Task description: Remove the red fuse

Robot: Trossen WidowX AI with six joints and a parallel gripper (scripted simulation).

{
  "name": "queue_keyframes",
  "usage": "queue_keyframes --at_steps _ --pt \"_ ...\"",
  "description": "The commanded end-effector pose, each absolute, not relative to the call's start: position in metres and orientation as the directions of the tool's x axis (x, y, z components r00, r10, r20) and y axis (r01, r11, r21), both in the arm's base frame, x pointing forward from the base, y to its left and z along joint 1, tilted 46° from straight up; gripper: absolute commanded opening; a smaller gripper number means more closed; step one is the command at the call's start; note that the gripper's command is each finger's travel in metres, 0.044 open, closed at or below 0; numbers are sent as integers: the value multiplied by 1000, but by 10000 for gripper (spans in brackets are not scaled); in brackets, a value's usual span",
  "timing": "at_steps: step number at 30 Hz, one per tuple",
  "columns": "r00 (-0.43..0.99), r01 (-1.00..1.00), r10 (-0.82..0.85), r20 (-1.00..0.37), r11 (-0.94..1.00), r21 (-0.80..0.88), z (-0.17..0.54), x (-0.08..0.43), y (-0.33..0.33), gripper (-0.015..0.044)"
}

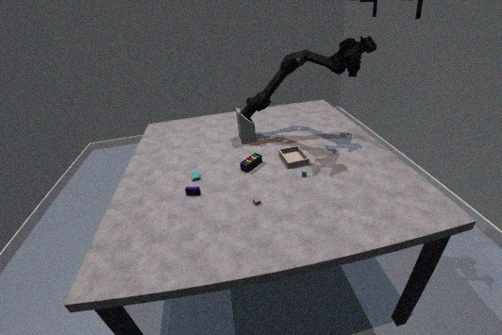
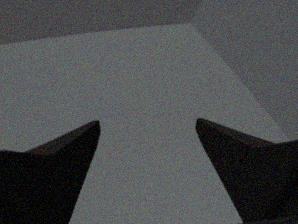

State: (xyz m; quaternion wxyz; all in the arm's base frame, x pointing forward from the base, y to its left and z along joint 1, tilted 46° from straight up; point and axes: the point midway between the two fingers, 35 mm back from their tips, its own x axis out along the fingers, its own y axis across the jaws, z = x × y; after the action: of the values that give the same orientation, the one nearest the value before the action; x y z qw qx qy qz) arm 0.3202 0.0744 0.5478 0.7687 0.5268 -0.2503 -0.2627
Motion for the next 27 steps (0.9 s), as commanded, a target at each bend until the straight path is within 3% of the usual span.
queue_keyframes --at_steps 1,7,13,20,27 --pt "738 139 -665 112 312 940 548 321 74 374" --pt "799 217 -577 171 541 813 526 361 85 216" --pt "883 335 -452 131 799 500 472 418 101 65" --pt "949 314 -312 -38 946 86 388 470 106 65" --pt "935 113 -187 -302 963 -246 286 499 97 65"
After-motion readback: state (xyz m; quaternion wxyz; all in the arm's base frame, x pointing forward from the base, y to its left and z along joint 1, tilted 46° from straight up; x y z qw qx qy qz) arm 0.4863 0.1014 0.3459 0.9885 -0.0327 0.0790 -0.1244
